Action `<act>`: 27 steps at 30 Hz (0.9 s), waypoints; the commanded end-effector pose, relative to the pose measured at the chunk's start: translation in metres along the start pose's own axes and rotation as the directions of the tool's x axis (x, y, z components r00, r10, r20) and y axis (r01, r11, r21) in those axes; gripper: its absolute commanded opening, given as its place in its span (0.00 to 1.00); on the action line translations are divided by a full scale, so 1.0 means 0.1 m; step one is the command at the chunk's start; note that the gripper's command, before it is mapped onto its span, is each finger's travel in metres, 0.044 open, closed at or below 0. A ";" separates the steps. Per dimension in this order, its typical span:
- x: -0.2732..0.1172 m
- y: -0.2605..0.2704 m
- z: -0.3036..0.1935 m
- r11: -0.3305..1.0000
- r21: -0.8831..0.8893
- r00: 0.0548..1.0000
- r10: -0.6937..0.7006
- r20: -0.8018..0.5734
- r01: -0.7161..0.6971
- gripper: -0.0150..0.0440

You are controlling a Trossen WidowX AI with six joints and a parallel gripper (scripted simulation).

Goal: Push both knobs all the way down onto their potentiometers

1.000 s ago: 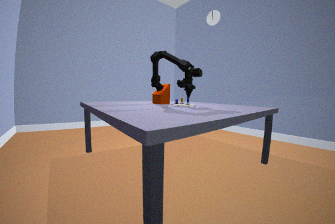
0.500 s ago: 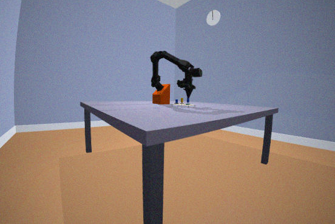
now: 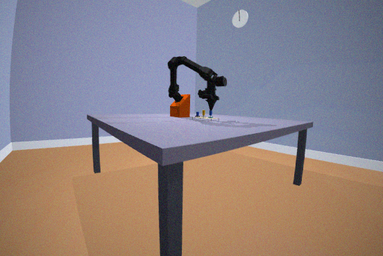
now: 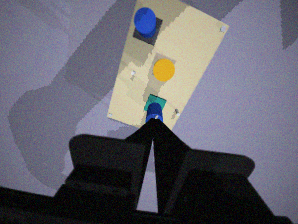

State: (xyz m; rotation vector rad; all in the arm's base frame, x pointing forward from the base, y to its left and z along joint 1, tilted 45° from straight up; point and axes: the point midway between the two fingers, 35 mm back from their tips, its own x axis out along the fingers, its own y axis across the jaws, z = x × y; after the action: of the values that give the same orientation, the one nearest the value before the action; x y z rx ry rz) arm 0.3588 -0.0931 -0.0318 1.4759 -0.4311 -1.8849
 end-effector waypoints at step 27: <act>0.16 0.03 0.00 1.000 0.018 1.000 -0.007 0.010 0.007 0.25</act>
State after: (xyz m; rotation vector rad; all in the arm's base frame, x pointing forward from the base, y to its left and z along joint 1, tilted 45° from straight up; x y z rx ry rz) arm 0.3584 -0.0937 -0.0331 1.4739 -0.4250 -1.8799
